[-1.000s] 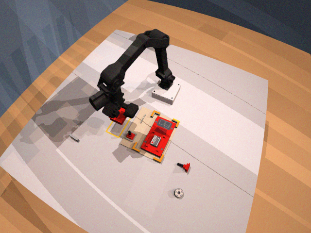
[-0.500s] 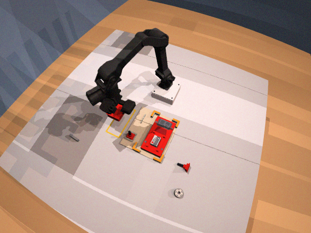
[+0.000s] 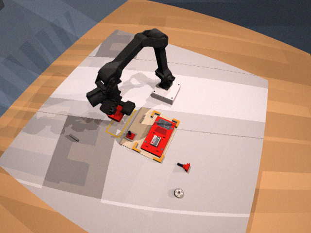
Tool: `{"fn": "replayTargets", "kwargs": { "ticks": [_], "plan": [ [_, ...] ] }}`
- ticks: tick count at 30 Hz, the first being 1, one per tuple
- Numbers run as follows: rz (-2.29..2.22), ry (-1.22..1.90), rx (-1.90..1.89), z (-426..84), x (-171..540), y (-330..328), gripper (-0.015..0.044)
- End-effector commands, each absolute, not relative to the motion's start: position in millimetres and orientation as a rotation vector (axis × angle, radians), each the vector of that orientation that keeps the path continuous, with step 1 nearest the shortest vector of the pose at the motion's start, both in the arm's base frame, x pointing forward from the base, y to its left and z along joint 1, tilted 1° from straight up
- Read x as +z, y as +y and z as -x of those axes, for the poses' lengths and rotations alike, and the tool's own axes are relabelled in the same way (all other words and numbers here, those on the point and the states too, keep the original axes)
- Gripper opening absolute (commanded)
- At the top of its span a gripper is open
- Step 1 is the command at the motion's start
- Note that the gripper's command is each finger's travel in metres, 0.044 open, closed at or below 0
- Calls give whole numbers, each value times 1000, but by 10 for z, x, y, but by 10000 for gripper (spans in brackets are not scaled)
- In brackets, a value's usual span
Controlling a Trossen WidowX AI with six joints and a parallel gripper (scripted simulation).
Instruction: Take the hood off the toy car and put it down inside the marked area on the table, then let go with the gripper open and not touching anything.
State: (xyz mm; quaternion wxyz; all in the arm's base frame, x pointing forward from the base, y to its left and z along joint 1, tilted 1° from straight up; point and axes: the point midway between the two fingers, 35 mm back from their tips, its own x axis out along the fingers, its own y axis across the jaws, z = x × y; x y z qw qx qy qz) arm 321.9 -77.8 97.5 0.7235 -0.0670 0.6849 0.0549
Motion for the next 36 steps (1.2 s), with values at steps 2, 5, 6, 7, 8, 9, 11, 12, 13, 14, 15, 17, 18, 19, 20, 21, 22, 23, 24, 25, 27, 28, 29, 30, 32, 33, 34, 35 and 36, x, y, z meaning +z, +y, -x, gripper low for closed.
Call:
{"fn": "replayTargets", "kwargs": {
  "ticks": [2,5,6,7,8,9,11,12,13,14,15,17,18,19,20,21,22,23,24,25,27,28,29,30,32,33,34,35,36],
  "plan": [
    [148,1511,130,-3222,940,-771,0],
    [148,1511,130,-3225,923,-772,0],
    [148,1511,130,-3226,917,-772,0],
    [148,1511,130,-3226,911,-772,0],
    [148,1511,130,-3227,905,-772,0],
    [148,1511,130,-3228,900,-772,0],
    [148,1511,130,-3229,888,-772,0],
    [148,1511,130,-3230,882,-772,0],
    [148,1511,130,-3231,877,-772,0],
    [148,1511,130,-3231,871,-773,0],
    [148,1511,130,-3232,865,-773,0],
    [148,1511,130,-3233,853,-773,0],
    [148,1511,130,-3234,848,-773,0],
    [148,1511,130,-3234,842,-773,0],
    [148,1511,130,-3235,836,-773,0],
    [148,1511,130,-3236,830,-773,0],
    [148,1511,130,-3236,824,-773,0],
    [148,1511,130,-3237,819,-773,0],
    [148,1511,130,-3237,813,-773,0],
    [148,1511,130,-3238,807,-774,0],
    [148,1511,130,-3239,795,-774,0],
    [148,1511,130,-3239,789,-774,0],
    [148,1511,130,-3240,784,-774,0],
    [148,1511,130,-3240,778,-774,0],
    [148,1511,130,-3241,766,-774,0],
    [148,1511,130,-3242,760,-774,0],
    [148,1511,130,-3242,754,-774,0],
    [148,1511,130,-3243,749,-774,0],
    [148,1511,130,-3243,743,-774,0]
  ]
}}
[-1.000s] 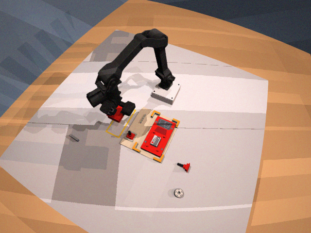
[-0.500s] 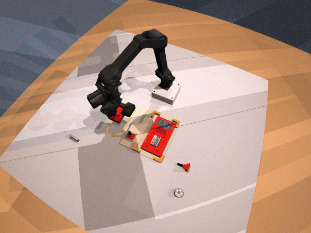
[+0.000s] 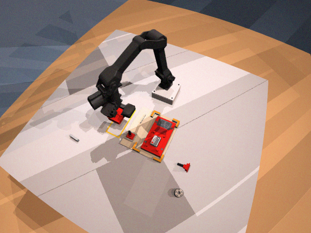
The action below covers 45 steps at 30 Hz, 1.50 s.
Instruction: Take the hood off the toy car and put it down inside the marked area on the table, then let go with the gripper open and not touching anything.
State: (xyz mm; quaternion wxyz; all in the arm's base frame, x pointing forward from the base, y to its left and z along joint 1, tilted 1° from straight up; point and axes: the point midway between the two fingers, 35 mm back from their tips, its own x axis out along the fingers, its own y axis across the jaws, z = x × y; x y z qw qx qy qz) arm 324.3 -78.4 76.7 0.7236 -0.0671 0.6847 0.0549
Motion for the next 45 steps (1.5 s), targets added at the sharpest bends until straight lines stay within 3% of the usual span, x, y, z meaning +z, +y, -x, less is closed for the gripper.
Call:
{"fn": "replayTargets", "kwargs": {
  "ticks": [1,45],
  "plan": [
    [148,1511,130,-3243,737,-774,0],
    [148,1511,130,-3249,481,-773,0]
  ]
}}
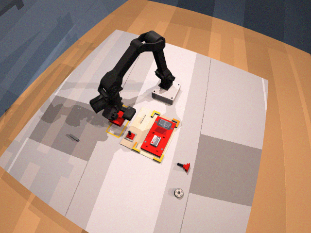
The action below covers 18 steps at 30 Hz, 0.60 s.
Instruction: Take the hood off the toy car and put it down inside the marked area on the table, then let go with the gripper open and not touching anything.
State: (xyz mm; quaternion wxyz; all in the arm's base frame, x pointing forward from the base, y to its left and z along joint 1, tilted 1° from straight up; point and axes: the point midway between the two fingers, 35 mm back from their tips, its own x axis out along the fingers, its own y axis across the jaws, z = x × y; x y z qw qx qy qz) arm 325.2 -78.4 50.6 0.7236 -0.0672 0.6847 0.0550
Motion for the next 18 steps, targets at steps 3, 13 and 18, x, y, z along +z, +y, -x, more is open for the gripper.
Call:
{"fn": "replayTargets", "kwargs": {
  "ticks": [3,13,18],
  "plan": [
    [148,1511,130,-3249,464,-773,0],
    [148,1511,130,-3246,405,-772,0],
    [148,1511,130,-3245,376,-771,0]
  ]
}}
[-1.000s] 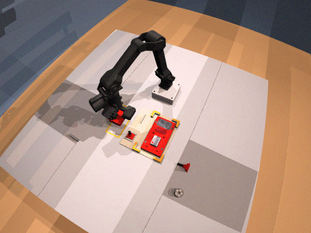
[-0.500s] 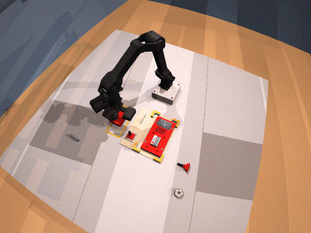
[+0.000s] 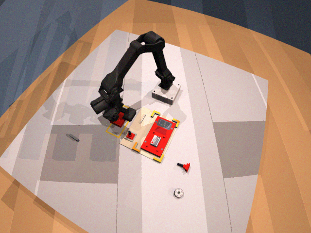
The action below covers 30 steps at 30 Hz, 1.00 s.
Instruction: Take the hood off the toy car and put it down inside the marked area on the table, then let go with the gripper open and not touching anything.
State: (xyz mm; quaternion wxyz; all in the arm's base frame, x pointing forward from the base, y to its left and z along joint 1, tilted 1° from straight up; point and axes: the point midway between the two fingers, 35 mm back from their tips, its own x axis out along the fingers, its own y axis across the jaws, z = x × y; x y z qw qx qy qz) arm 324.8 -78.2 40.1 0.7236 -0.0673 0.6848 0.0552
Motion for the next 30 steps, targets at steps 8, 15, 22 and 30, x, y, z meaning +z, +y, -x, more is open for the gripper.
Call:
{"fn": "replayTargets", "kwargs": {
  "ticks": [8,15,22,30],
  "plan": [
    [148,1511,130,-3241,330,-770,0],
    [148,1511,130,-3239,300,-769,0],
    [148,1511,130,-3241,270,-769,0],
    [148,1511,130,-3244,230,-769,0]
  ]
}}
